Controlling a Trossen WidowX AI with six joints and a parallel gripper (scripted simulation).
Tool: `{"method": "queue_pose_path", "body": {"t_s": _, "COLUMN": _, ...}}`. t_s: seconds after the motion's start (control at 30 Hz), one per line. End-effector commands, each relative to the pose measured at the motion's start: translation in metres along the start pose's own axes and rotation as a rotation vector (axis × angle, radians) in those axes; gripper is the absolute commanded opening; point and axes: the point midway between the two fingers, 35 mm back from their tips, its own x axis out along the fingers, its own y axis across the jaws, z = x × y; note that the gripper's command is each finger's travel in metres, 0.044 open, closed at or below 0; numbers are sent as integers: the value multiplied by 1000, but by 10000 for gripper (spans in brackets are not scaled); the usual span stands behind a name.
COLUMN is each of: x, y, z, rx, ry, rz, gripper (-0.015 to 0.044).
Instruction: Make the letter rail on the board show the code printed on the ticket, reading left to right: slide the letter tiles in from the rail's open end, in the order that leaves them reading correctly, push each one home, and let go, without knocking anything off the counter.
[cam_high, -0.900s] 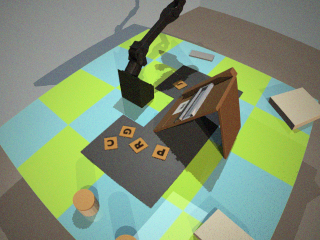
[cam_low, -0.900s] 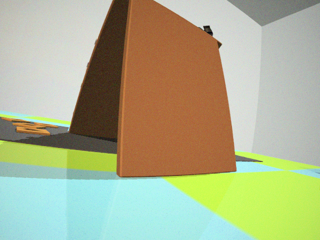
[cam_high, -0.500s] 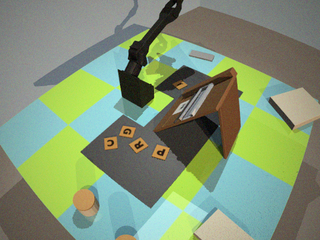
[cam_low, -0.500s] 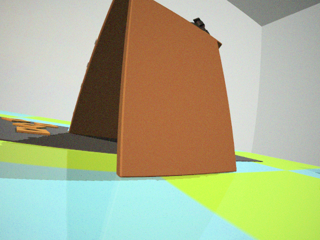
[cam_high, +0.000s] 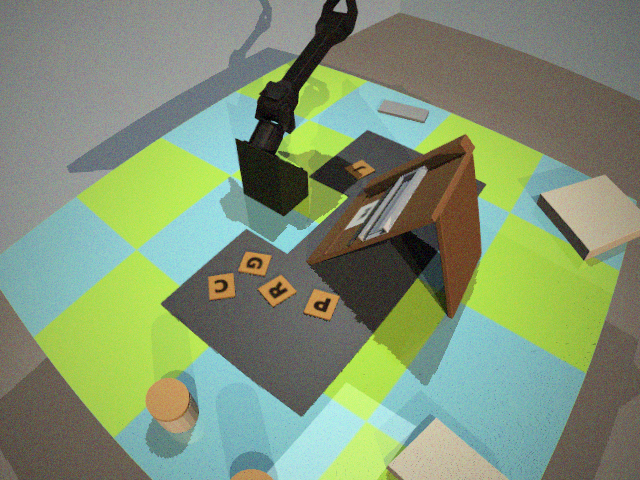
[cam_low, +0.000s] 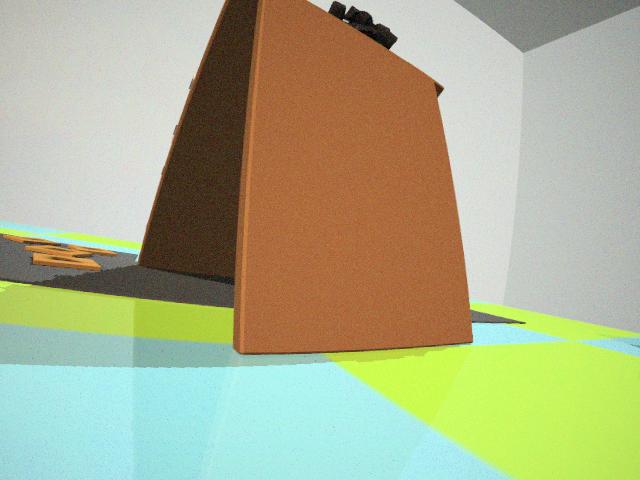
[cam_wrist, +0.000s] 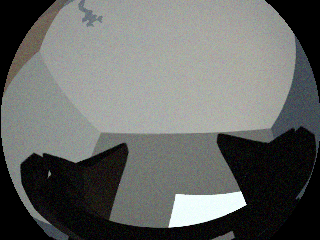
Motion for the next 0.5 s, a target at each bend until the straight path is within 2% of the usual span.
{"method": "queue_pose_path", "body": {"t_s": 0.0, "x": -18, "y": -55, "z": -27, "rx": -226, "ry": 166, "rz": -105, "gripper": 440}}
{"method": "queue_pose_path", "body": {"t_s": 0.23, "x": -74, "y": -146, "z": -66, "rx": -583, "ry": 517, "rz": -244, "gripper": 440}}
{"method": "queue_pose_path", "body": {"t_s": 0.47, "x": -158, "y": -227, "z": -85, "rx": -870, "ry": 926, "rz": -321, "gripper": 440}}
